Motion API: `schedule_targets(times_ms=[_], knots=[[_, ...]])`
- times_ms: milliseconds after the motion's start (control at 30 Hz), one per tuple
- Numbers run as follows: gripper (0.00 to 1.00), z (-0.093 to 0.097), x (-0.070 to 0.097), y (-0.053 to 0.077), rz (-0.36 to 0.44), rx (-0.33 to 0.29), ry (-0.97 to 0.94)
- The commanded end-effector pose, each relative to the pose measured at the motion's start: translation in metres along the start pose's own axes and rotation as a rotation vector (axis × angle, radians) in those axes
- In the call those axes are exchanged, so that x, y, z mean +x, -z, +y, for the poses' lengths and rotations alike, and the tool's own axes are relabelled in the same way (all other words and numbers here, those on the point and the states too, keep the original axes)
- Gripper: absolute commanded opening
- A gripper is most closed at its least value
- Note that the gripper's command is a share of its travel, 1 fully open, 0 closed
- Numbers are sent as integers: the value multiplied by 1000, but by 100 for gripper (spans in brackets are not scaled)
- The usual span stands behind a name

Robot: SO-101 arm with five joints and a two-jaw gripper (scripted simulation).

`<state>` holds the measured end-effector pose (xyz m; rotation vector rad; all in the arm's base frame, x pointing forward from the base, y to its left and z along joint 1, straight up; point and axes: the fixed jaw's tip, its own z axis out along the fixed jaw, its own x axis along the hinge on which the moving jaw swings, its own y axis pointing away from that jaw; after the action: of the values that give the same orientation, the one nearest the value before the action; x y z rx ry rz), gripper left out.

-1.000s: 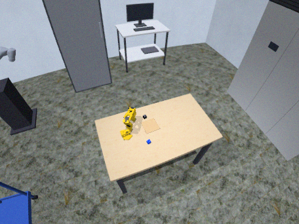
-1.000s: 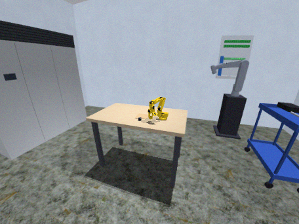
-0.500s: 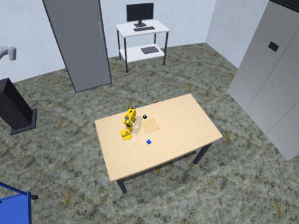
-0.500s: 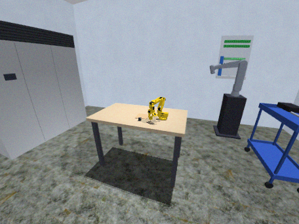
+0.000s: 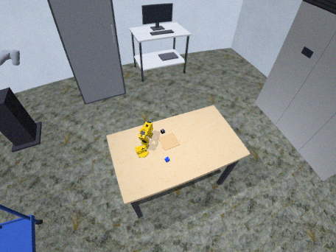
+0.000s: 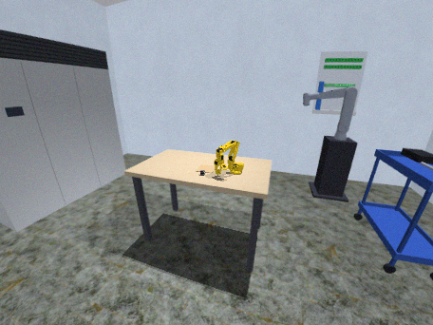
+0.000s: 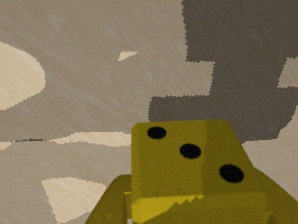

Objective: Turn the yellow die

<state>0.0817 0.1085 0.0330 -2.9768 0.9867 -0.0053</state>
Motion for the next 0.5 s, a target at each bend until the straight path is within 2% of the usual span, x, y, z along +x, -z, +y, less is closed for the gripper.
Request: schedule_targets(times_ms=[0, 467], knots=[[0, -8, -1, 4, -2, 53, 2], [0, -8, -1, -1, -2, 52, 2]])
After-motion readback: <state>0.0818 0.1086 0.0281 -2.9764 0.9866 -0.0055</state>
